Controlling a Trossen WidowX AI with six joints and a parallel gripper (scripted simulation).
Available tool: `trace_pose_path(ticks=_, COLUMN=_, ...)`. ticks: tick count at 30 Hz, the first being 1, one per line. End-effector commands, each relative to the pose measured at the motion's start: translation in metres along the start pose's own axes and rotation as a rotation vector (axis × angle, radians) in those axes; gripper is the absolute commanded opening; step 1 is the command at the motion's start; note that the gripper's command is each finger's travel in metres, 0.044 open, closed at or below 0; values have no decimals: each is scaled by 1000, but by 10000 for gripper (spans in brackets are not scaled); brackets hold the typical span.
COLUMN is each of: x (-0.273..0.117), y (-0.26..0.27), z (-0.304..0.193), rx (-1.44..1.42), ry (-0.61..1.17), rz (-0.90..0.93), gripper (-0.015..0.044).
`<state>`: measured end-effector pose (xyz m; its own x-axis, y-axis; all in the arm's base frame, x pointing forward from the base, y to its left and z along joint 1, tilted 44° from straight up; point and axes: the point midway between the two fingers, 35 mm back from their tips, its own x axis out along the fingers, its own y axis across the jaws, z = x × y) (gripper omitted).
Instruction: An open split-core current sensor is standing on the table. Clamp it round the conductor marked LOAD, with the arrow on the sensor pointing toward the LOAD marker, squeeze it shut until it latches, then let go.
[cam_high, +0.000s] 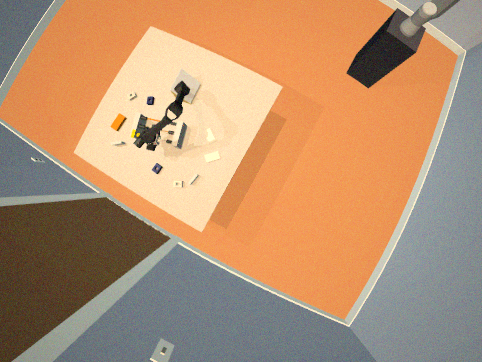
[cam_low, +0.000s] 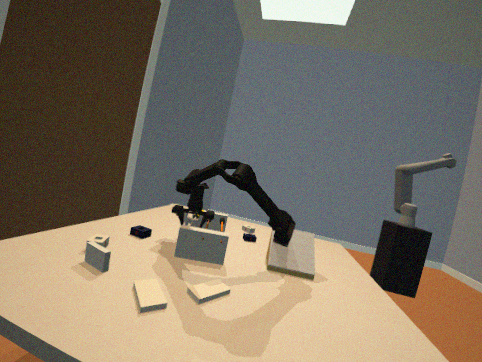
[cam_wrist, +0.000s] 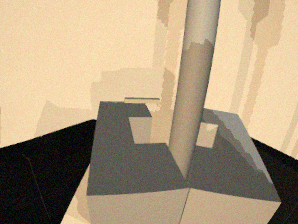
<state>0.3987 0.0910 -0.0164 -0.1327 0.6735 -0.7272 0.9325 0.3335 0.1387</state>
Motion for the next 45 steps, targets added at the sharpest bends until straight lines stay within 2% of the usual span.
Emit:
trace_pose_path(ticks=1, x=-1, y=0, z=0, rx=0, ry=0, rz=1, gripper=0)
trace_pose_path(ticks=13, x=-16, y=0, z=0, rx=11, ry=5, rz=16, gripper=0)
trace_pose_path(ticks=45, x=-17, y=0, z=0, rx=11, ry=5, rz=16, gripper=0)
